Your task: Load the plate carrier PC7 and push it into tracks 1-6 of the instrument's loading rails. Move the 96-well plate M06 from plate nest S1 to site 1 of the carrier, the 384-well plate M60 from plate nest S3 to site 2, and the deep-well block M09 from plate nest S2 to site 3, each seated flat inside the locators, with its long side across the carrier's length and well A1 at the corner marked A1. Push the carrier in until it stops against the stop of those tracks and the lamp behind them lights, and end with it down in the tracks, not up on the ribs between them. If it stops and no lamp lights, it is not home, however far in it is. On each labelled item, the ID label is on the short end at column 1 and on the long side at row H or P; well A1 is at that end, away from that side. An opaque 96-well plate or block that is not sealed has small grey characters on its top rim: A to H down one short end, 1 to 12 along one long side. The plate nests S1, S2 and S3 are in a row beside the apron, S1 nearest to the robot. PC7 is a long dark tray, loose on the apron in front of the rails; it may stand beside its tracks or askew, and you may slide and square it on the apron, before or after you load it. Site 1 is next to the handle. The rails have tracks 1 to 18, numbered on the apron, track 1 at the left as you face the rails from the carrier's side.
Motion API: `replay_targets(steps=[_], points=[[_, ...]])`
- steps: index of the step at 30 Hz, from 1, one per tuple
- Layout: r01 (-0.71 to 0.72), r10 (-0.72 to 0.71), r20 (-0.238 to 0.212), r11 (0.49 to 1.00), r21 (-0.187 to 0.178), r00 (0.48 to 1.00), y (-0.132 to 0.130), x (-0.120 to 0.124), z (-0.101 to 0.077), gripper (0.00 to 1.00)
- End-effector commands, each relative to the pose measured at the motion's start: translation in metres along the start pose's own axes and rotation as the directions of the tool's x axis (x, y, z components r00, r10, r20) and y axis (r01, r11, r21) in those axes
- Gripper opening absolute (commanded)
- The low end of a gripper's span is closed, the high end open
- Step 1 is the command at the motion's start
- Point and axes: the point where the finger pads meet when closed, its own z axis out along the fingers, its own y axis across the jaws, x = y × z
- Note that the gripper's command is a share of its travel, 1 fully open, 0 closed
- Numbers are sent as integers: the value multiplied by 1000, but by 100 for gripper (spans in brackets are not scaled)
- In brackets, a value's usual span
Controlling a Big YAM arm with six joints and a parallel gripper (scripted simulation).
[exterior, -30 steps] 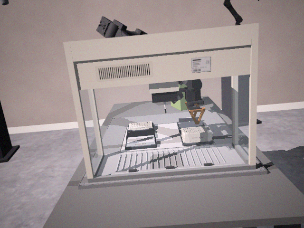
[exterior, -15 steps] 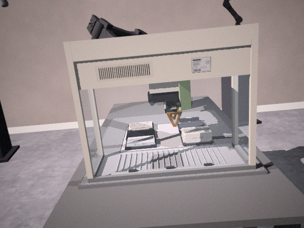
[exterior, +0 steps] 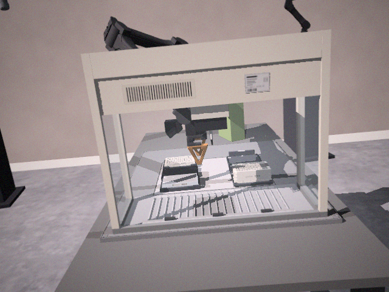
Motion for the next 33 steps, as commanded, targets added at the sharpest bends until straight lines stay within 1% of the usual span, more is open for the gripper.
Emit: replay_targets(steps=[1, 3, 10, 13, 14, 16, 19, 20, 21, 28, 30, 31, 33], points=[[14, -14, 7, 1000, -10, 1000, 2, -31, -8, 100], [20, -20, 5, 1000, -6, 1000, 0, -44, -8, 100], [16, -16, 7, 1000, -10, 1000, 0, -93, -8, 100], [15, -15, 7, 1000, -10, 1000, 0, -93, -8, 100], [58, -59, -10, 998, -29, 998, 7, -59, -16, 100], [64, -64, -12, 998, -26, 998, 4, -56, -15, 100], [58, -58, -10, 998, -30, 998, 7, -58, -16, 100], [31, -31, -1, 999, -27, 1000, 8, -70, -5, 100], [13, -13, 8, 1000, -12, 1000, 4, -82, 8, 100], [13, -13, 9, 1000, -13, 1000, 4, -82, 27, 100], [13, -13, 9, 1000, -13, 1000, 4, -82, 27, 100], [24, -24, 3, 999, -30, 1000, 11, -73, 19, 100], [17, -17, 7, 1000, -19, 1000, 7, -79, 31, 100]])
